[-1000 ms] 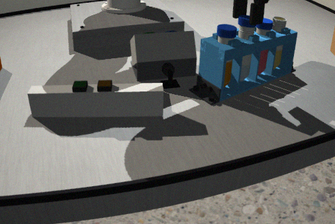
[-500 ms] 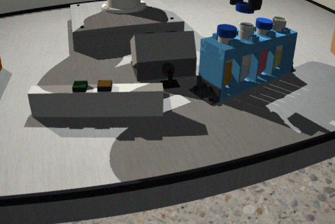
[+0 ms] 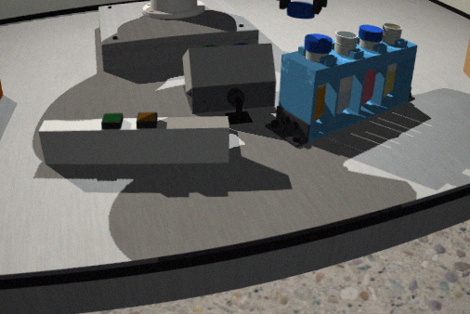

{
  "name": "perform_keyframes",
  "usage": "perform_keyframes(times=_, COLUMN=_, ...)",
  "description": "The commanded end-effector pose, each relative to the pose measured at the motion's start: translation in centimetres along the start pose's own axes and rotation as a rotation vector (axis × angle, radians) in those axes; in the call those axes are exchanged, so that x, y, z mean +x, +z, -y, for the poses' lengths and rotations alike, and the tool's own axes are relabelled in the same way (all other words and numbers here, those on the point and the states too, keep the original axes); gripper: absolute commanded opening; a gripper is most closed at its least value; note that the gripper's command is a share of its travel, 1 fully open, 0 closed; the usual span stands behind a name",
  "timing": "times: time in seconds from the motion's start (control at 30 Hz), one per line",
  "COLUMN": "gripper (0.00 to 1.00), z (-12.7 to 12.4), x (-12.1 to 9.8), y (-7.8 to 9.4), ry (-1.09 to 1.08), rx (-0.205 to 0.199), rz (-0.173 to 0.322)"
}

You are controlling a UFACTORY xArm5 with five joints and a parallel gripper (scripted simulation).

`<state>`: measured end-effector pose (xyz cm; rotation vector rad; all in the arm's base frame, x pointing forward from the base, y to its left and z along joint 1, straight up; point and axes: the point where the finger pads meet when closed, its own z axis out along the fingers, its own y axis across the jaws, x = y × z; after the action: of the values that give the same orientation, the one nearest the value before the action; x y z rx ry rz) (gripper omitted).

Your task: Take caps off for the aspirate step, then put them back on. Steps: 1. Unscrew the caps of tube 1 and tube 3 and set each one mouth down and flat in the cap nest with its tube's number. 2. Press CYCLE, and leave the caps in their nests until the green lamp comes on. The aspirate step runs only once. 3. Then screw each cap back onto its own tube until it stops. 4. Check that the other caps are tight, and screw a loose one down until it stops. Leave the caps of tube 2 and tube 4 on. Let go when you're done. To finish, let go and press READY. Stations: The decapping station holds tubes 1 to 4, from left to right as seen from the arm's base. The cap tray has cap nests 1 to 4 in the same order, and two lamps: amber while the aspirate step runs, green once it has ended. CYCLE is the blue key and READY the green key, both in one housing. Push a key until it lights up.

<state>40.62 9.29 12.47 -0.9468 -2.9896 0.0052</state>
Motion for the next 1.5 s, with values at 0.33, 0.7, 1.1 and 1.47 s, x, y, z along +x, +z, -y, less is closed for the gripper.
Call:
perform_keyframes(times=0.33, gripper=0.0, z=6.6, x=-4.6, y=-0.2, ry=-0.417, rx=-0.006, rz=0.009)
perform_keyframes(times=0.7, gripper=0.0, z=11.5, x=-7.9, y=-0.2, ry=-0.417, rx=-0.005, rz=0.01)
perform_keyframes(times=1.1, gripper=0.0, z=17.0, x=-11.6, y=-0.2, ry=-0.417, rx=-0.004, rz=0.01)
perform_keyframes(times=1.47, gripper=0.0, z=19.1, x=-13.0, y=-0.2, ry=-0.417, rx=-0.004, rz=0.01)
